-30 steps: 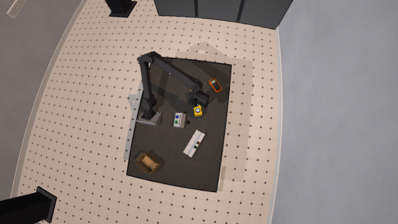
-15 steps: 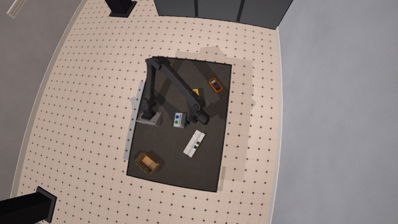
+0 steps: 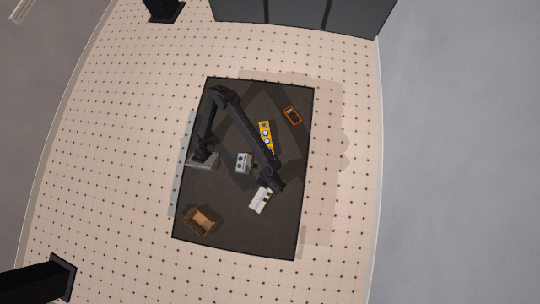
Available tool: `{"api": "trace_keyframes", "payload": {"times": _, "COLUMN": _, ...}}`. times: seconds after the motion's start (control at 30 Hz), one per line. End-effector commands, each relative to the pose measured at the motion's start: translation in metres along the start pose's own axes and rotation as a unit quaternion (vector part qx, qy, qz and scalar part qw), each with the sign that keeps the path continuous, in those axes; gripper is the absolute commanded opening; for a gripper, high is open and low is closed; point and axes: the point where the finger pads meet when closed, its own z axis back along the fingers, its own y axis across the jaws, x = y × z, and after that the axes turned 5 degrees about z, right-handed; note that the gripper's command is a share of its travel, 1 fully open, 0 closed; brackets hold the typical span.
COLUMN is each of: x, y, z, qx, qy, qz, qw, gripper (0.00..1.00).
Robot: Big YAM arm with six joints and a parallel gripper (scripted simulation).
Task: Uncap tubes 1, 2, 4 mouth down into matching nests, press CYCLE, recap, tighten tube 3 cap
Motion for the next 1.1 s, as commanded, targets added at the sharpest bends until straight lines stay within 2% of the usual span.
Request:
{"api": "trace_keyframes", "payload": {"times": 0.0, "x": 0.021, "y": -0.012, "z": 0.011, "qx": -0.002, "qy": -0.017, "qz": 0.023, "qw": 1.0, "gripper": 0.0}}
{"api": "trace_keyframes", "payload": {"times": 0.03, "x": 0.021, "y": 0.003, "z": -0.001, "qx": -0.002, "qy": -0.002, "qz": 0.035, "qw": 0.999, "gripper": 0.0}}
{"api": "trace_keyframes", "payload": {"times": 0.07, "x": 0.015, "y": 0.002, "z": -0.004, "qx": -0.001, "qy": 0.002, "qz": 0.031, "qw": 1.0, "gripper": 0.0}}
{"api": "trace_keyframes", "payload": {"times": 0.1, "x": 0.015, "y": 0.01, "z": 0.006, "qx": -0.004, "qy": -0.008, "qz": 0.039, "qw": 0.999, "gripper": 0.0}}
{"api": "trace_keyframes", "payload": {"times": 0.17, "x": 0.015, "y": 0.01, "z": 0.006, "qx": -0.005, "qy": -0.008, "qz": 0.039, "qw": 0.999, "gripper": 0.0}}
{"api": "trace_keyframes", "payload": {"times": 0.27, "x": 0.012, "y": 0.002, "z": -0.005, "qx": -0.001, "qy": 0.005, "qz": 0.029, "qw": 1.0, "gripper": 0.0}}
{"api": "trace_keyframes", "payload": {"times": 0.47, "x": 0.006, "y": 0.002, "z": -0.009, "qx": 0.0, "qy": 0.005, "qz": 0.023, "qw": 1.0, "gripper": 0.0}}
{"api": "trace_keyframes", "payload": {"times": 0.73, "x": 0.01, "y": 0.008, "z": -0.004, "qx": -0.004, "qy": -0.004, "qz": 0.026, "qw": 1.0, "gripper": 0.0}}
{"api": "trace_keyframes", "payload": {"times": 0.93, "x": 0.007, "y": 0.006, "z": -0.008, "qx": -0.002, "qy": 0.0, "qz": 0.022, "qw": 1.0, "gripper": 0.0}}
{"api": "trace_keyframes", "payload": {"times": 0.97, "x": 0.012, "y": 0.001, "z": 0.001, "qx": -0.001, "qy": -0.006, "qz": 0.021, "qw": 1.0, "gripper": 0.0}}
{"api": "trace_keyframes", "payload": {"times": 1.0, "x": 0.005, "y": 0.003, "z": -0.019, "qx": 0.001, "qy": 0.006, "qz": 0.017, "qw": 1.0, "gripper": 0.0}}
{"api": "trace_keyframes", "payload": {"times": 1.07, "x": 0.004, "y": 0.0, "z": -0.033, "qx": 0.003, "qy": 0.011, "qz": 0.013, "qw": 1.0, "gripper": 0.0}}
